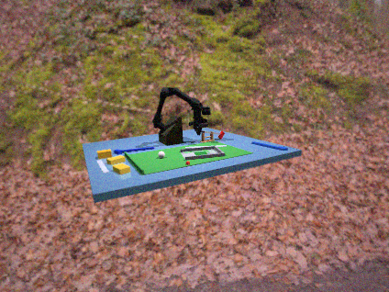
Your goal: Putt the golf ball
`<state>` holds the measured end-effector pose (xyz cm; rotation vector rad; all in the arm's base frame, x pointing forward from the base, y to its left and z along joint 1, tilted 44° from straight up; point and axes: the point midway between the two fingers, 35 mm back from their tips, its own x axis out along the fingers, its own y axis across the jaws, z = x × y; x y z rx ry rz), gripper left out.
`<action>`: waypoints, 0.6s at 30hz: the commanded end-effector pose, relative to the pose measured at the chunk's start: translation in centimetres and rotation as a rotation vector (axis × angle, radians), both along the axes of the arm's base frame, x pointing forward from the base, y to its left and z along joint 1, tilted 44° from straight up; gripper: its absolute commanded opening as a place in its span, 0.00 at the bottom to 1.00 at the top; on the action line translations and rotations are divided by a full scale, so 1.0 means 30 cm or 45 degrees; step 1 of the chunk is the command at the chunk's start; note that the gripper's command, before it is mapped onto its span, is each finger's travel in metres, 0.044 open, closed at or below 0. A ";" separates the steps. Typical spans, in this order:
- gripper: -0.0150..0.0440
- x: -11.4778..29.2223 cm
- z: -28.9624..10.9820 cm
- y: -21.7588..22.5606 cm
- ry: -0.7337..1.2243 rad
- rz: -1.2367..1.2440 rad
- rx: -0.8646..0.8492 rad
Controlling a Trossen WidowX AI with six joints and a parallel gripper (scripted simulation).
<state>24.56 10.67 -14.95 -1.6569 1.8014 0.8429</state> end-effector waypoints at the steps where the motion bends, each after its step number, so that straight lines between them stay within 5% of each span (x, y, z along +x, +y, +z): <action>1: 0.25 0.004 0.008 0.009 -0.002 0.000 0.001; 18: 0.25 0.030 0.241 0.227 0.002 0.000 0.005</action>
